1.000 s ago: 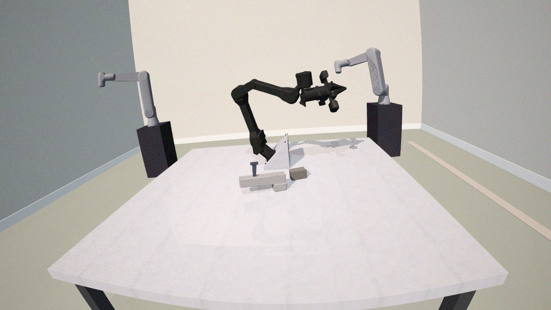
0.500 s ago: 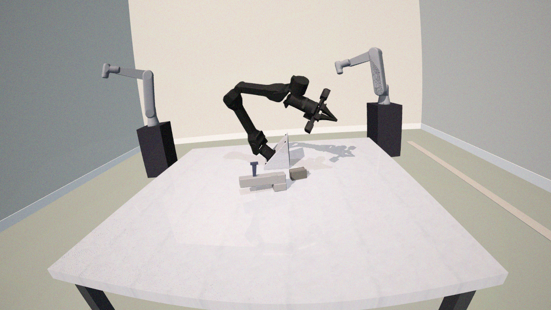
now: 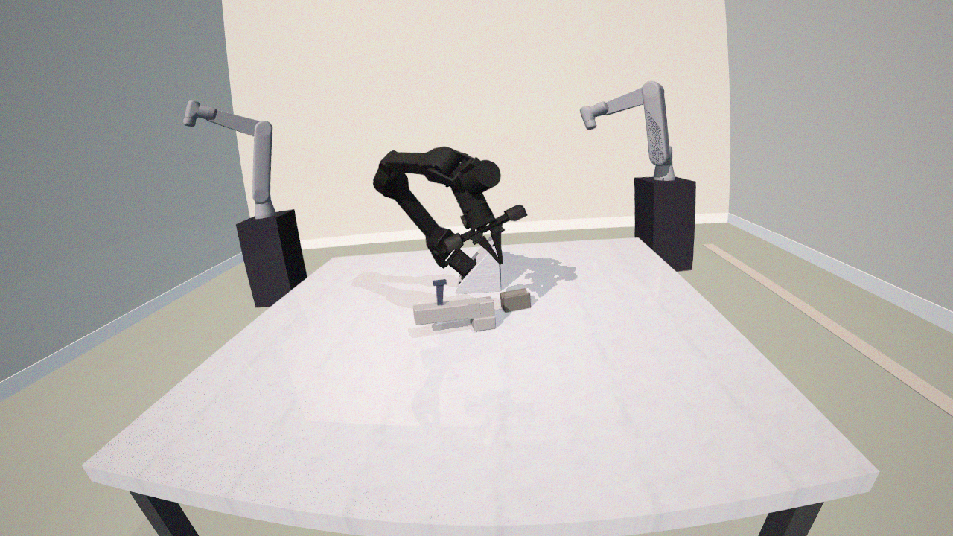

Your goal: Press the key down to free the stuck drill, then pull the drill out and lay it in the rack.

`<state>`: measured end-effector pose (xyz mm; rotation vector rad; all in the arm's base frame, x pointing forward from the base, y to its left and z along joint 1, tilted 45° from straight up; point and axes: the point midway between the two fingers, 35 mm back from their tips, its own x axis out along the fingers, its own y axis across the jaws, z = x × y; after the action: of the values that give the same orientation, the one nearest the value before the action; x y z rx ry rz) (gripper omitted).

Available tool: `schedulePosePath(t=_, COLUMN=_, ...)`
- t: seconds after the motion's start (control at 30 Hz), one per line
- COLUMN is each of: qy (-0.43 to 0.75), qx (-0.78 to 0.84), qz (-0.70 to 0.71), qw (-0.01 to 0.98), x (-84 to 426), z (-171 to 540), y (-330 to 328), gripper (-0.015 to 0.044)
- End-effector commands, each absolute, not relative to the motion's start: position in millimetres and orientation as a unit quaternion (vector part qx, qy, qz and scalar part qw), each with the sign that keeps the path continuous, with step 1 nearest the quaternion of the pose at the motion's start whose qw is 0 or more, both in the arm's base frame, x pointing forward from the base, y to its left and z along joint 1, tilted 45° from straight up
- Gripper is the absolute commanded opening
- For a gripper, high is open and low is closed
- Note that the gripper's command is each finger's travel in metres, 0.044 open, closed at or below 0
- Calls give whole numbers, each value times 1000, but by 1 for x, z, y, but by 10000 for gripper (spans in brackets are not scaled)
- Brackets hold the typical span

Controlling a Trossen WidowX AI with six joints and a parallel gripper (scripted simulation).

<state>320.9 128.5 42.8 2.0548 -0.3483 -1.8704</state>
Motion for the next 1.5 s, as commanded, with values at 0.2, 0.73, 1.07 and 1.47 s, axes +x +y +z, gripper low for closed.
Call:
schedulePosePath(t=0.2, qy=-206, qx=606, qz=-700, qw=316, x=308, z=119, y=26, gripper=0)
schedulePosePath(t=0.73, qy=-206, qx=606, qz=-700, qw=316, x=307, z=111, y=16, gripper=0)
schedulePosePath(t=1.07, qy=-206, qx=606, qz=-700, qw=316, x=308, z=109, y=14, gripper=0)
schedulePosePath(t=1.47, qy=-207, qx=606, qz=-700, qw=316, x=309, z=105, y=12, gripper=0)
